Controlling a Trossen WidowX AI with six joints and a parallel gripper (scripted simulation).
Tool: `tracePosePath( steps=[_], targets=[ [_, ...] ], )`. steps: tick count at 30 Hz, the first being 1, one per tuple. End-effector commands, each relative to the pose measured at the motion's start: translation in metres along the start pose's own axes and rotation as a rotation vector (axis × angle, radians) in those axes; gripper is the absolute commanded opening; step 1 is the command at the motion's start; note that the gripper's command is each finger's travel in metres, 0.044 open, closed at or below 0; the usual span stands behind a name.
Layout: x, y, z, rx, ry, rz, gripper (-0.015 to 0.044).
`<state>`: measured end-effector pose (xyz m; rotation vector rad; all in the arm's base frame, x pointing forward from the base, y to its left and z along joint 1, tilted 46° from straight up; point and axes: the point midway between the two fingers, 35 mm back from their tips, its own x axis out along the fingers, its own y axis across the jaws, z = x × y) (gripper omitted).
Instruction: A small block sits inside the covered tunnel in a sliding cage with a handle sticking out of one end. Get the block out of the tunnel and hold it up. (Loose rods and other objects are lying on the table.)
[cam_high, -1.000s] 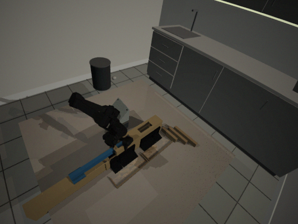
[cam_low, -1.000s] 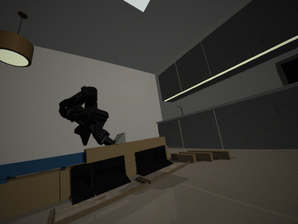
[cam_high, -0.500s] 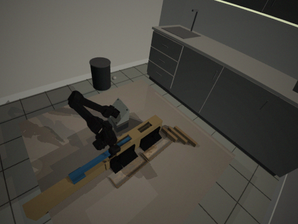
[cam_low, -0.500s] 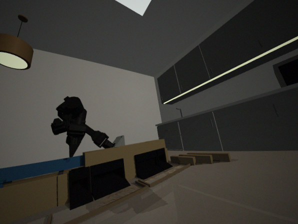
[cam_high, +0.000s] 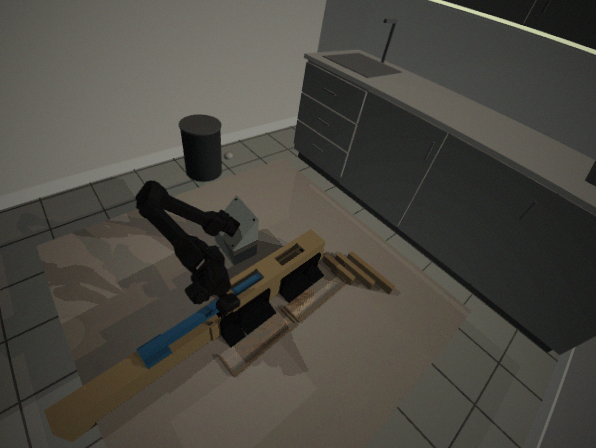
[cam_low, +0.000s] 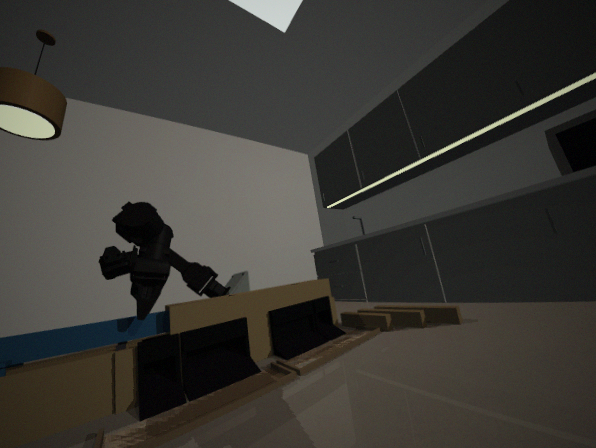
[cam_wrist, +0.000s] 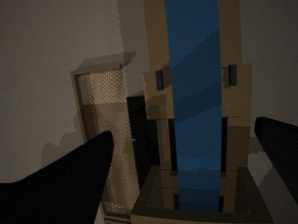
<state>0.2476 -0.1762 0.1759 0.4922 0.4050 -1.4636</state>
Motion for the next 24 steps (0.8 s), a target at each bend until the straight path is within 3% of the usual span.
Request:
tracePosePath(
  steps=[1,9,22,24],
  targets=[
    [0.007,-0.002,-0.003,-0.007,0.005,0.000,0.0440],
    [0.019,-0.005,-0.005,-0.007,0.003,0.000,0.0440],
    [0.014,-0.003,-0.002,0.000,-0.002,0.000,0.0099],
    [0.014,-0.003,-0.002,0.000,-0.002,0.000,0.0085]
  ],
)
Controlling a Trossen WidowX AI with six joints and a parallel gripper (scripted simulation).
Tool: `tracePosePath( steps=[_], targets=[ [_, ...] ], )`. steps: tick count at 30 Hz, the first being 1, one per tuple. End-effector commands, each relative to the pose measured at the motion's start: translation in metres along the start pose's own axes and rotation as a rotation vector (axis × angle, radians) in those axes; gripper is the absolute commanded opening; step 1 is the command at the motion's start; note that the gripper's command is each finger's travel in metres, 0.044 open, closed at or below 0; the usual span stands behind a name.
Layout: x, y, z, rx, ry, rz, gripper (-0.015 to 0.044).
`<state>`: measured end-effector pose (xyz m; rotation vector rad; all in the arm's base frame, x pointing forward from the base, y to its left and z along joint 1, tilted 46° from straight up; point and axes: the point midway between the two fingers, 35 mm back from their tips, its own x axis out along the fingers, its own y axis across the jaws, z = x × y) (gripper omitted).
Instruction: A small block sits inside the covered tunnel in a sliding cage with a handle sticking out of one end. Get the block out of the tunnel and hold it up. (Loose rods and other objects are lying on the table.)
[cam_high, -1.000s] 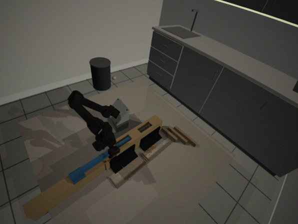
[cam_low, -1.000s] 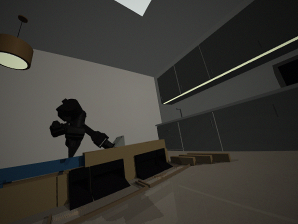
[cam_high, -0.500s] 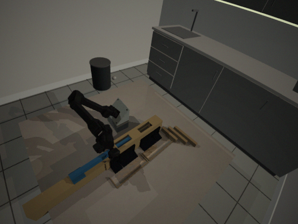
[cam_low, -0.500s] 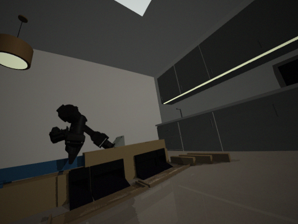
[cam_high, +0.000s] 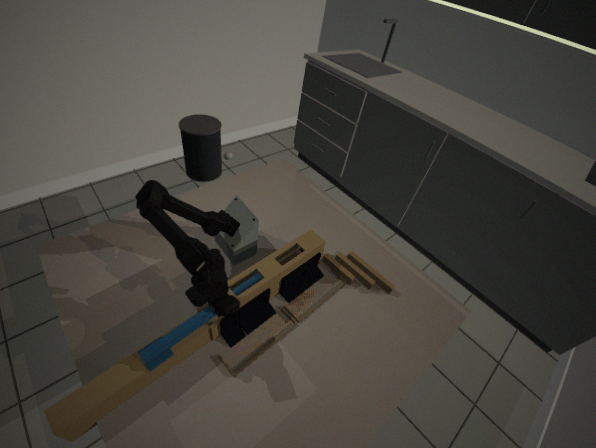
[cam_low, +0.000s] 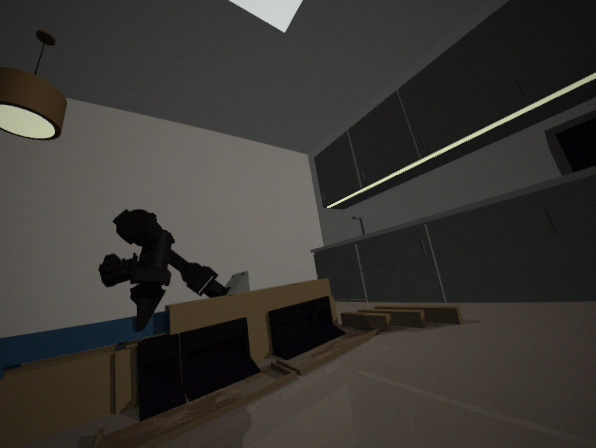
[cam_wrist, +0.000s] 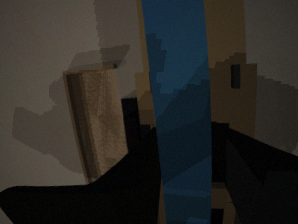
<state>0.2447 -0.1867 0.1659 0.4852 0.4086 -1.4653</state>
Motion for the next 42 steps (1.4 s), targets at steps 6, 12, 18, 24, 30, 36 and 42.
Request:
tracePosePath(
  steps=[6,12,18,24,30,36,42],
  targets=[
    [0.001,0.001,0.003,0.006,0.001,0.003,0.0000],
    [0.005,0.001,0.018,0.005,0.005,0.002,0.0000],
    [0.011,0.000,0.036,0.004,0.006,0.002,0.0000],
    [0.016,-0.002,0.055,0.001,0.002,0.004,0.0000],
    [0.017,-0.003,0.059,0.000,0.001,0.004,0.0000],
    [0.017,-0.003,0.059,0.000,0.001,0.004,0.0000],
    [0.017,-0.003,0.059,0.000,0.001,0.004,0.0000]
  ],
)
